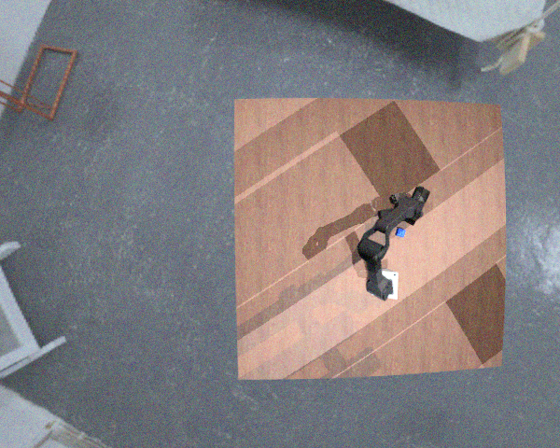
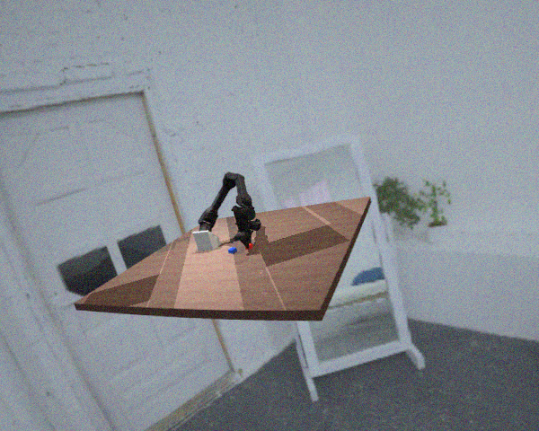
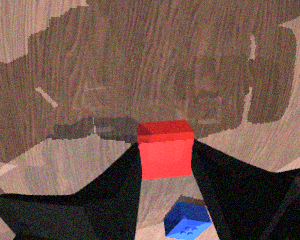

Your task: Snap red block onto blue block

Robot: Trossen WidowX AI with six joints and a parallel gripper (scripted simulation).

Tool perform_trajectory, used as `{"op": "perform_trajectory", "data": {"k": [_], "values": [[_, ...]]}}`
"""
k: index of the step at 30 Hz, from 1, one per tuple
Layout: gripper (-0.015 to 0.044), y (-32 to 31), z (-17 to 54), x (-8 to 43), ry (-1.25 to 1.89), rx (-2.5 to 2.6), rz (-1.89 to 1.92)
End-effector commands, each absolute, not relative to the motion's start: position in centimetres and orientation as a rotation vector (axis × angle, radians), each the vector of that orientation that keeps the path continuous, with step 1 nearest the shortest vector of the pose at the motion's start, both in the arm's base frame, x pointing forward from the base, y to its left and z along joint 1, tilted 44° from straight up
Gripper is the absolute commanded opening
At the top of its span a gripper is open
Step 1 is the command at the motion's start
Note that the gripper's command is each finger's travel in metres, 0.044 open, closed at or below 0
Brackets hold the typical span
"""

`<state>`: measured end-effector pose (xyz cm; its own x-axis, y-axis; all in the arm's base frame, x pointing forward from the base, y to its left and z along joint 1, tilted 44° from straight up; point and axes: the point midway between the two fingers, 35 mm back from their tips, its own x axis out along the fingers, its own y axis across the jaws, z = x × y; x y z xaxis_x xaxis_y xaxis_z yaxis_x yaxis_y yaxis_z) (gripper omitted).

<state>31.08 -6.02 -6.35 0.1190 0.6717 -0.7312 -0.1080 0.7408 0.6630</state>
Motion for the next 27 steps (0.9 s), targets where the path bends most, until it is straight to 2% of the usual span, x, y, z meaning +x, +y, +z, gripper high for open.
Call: {"op": "perform_trajectory", "data": {"k": [1, 3, 6, 27], "values": [[0.0092, -5.9, -6.4, 31.1, 1.342, 0.523, 0.606], [0.0078, -5.9, -6.4, 31.1, 1.342, 0.523, 0.606], [0.0000, -6.2, -6.2, 31.1, 1.342, 0.523, 0.606], [0.0000, -12.4, 1.1, 30.1, 1.346, 0.519, 0.601]]}}
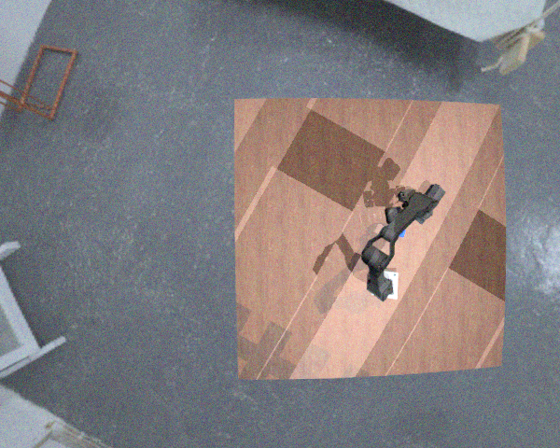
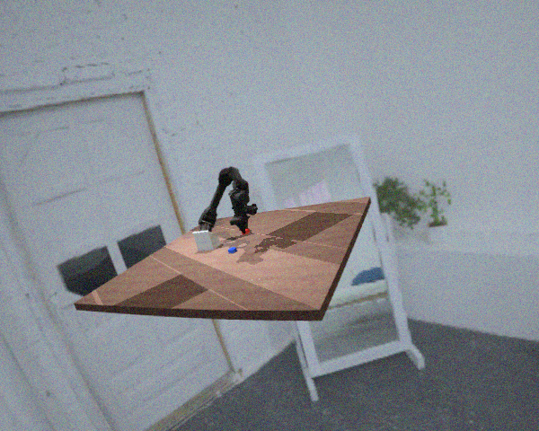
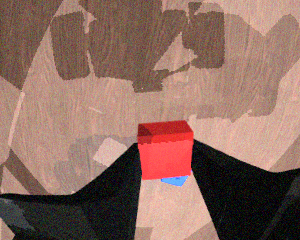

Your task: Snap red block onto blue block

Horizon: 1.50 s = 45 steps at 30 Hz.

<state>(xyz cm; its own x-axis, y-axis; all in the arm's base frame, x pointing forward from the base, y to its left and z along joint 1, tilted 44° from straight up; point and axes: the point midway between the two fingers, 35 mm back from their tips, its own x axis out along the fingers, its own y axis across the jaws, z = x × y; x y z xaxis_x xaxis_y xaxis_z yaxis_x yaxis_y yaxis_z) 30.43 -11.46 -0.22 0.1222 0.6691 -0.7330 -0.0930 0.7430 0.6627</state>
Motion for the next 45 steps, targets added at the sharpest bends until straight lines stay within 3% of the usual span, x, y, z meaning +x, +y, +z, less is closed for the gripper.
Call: {"op": "perform_trajectory", "data": {"k": [1, 9, 32, 45], "values": [[0.0000, -12.6, 1.5, 29.9, 1.346, 0.520, 0.601], [0.0000, -13.5, 2.6, 29.3, 1.351, 0.532, 0.593], [0.0000, -11.7, -4.9, 21.9, 1.497, 0.906, 0.272], [0.0000, -10.2, -6.5, 22.1, 1.498, 0.909, 0.271]]}}
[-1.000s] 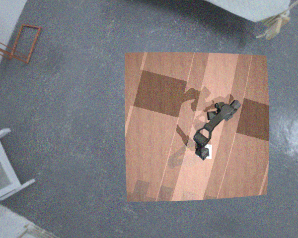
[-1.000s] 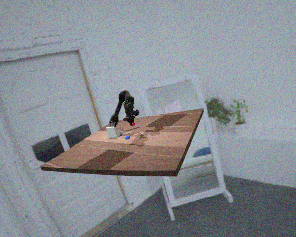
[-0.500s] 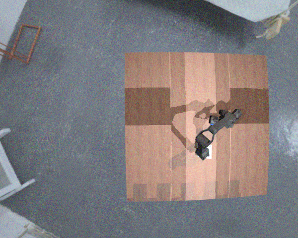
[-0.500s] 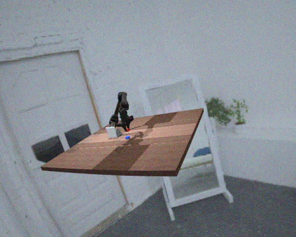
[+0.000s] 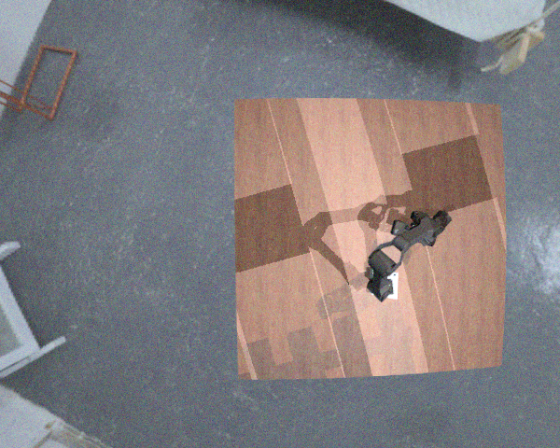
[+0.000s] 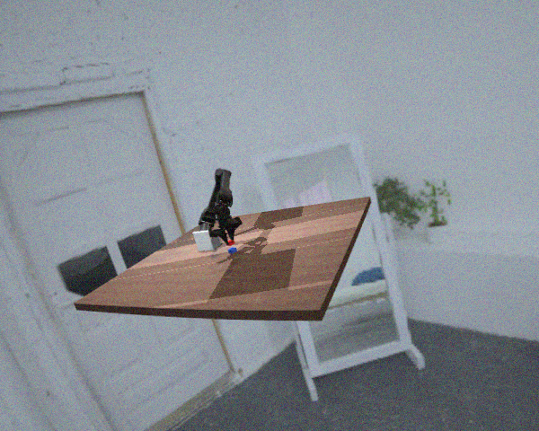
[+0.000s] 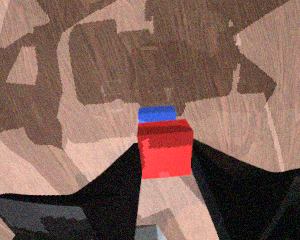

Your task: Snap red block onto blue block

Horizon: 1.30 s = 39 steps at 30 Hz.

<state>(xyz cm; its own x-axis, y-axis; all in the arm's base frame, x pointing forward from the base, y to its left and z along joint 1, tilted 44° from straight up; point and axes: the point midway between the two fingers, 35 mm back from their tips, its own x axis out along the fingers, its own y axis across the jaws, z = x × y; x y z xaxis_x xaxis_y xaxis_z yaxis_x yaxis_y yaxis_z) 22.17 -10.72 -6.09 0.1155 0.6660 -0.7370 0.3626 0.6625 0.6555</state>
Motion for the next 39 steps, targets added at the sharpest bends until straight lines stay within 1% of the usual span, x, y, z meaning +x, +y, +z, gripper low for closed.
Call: {"op": "perform_trajectory", "data": {"k": [1, 11, 39], "values": [[0.0000, -10.2, -6.5, 22.1, 1.498, 0.910, 0.271], [0.0000, -9.2, -7.5, 22.3, 1.497, 0.910, 0.272], [0.0000, -8.8, -7.9, 22.3, 1.497, 0.905, 0.273]]}}
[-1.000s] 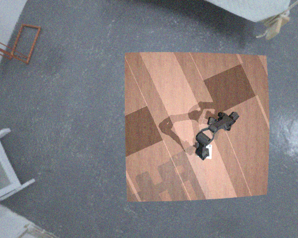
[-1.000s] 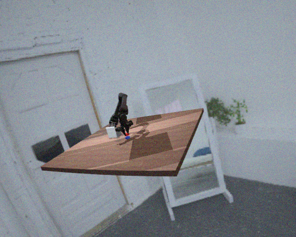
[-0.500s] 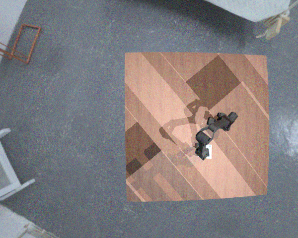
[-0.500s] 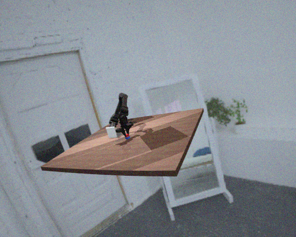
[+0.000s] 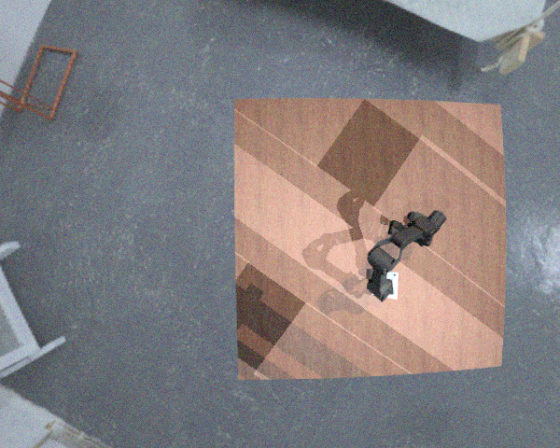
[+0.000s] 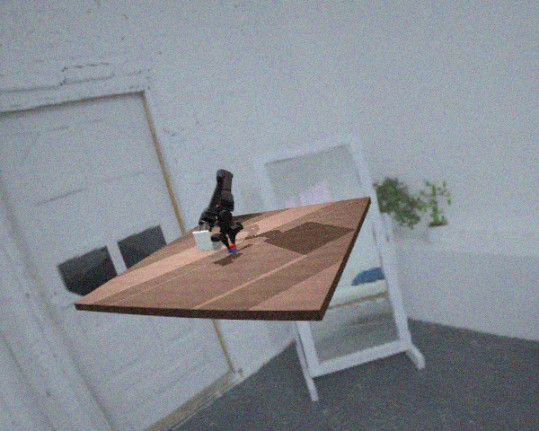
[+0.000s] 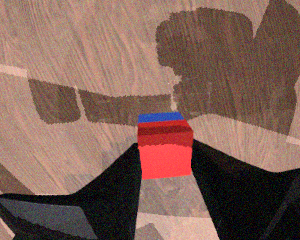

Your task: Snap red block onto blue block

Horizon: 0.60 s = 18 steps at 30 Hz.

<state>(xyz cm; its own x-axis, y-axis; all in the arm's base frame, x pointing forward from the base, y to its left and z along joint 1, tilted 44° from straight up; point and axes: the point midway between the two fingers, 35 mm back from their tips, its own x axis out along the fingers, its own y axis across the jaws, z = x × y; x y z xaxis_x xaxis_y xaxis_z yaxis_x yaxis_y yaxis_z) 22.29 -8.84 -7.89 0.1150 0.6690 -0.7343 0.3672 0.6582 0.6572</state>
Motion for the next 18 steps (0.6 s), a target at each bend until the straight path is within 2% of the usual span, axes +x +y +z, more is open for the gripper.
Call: {"op": "perform_trajectory", "data": {"k": [1, 6, 14, 18], "values": [[0.0000, -8.85, -7.87, 22.30, 1.497, 0.905, 0.273], [0.0000, -8.85, -7.87, 22.30, 1.497, 0.905, 0.273], [0.0210, -8.85, -7.87, 22.30, 1.497, 0.905, 0.273], [0.0220, -8.85, -7.87, 22.30, 1.497, 0.905, 0.273]]}}
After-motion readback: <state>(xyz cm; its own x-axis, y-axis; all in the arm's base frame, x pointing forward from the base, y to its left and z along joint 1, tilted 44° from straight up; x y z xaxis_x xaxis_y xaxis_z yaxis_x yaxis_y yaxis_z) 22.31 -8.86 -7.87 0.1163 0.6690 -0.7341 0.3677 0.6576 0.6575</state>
